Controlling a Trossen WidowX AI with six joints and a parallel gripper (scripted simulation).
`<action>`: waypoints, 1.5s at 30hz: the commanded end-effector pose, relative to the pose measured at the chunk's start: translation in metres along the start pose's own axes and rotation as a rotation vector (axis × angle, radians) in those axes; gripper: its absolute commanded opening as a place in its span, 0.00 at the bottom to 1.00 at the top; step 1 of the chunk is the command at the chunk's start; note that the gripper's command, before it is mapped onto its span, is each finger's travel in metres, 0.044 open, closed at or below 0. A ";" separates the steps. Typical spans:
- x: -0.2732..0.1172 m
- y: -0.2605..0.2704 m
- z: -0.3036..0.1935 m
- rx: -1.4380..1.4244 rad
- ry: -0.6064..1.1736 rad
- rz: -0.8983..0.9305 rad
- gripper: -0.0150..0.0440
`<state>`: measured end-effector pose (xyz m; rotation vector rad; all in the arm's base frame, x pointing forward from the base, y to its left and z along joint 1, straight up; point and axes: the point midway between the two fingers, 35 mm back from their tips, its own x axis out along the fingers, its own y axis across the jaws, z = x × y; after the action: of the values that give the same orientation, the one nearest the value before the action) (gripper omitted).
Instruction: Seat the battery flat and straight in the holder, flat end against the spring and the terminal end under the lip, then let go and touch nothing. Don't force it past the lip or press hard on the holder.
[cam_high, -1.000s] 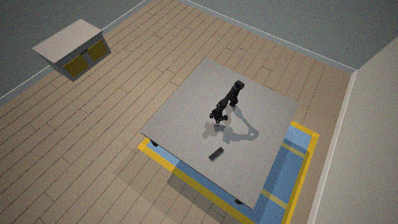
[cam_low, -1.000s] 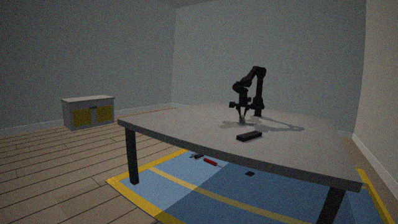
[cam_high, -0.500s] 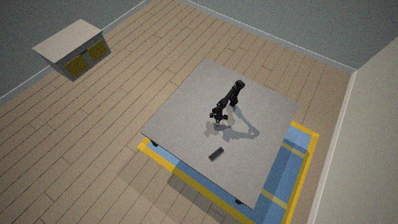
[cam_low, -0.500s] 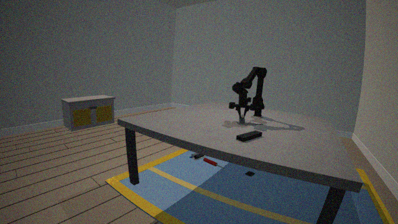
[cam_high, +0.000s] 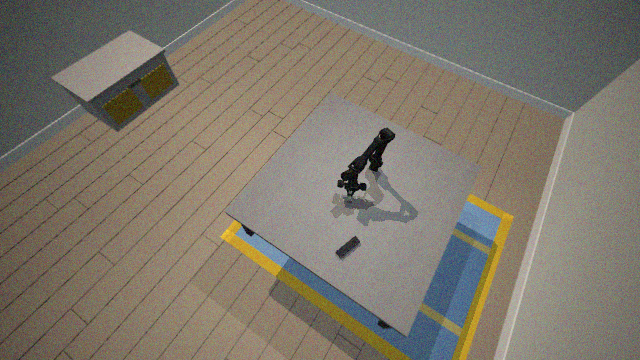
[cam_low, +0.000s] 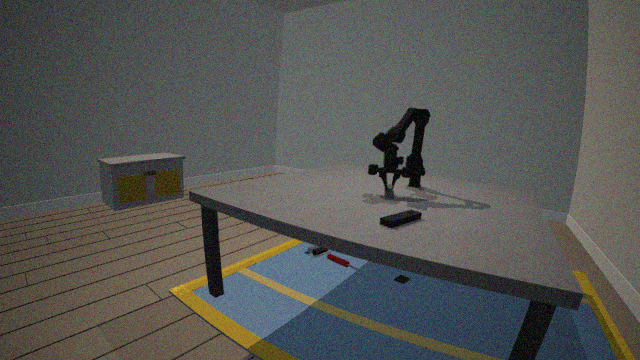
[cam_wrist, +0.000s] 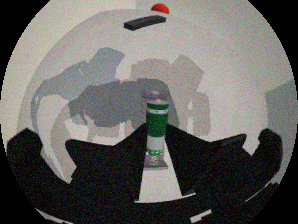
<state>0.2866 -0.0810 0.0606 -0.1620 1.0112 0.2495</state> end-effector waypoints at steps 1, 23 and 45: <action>-0.003 0.001 -0.007 0.003 0.006 -0.001 0.37; -0.001 0.000 -0.008 0.021 0.095 0.006 0.37; 0.005 0.000 -0.005 0.032 0.243 0.020 0.37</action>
<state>0.2877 -0.0811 0.0583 -0.1593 1.2115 0.2410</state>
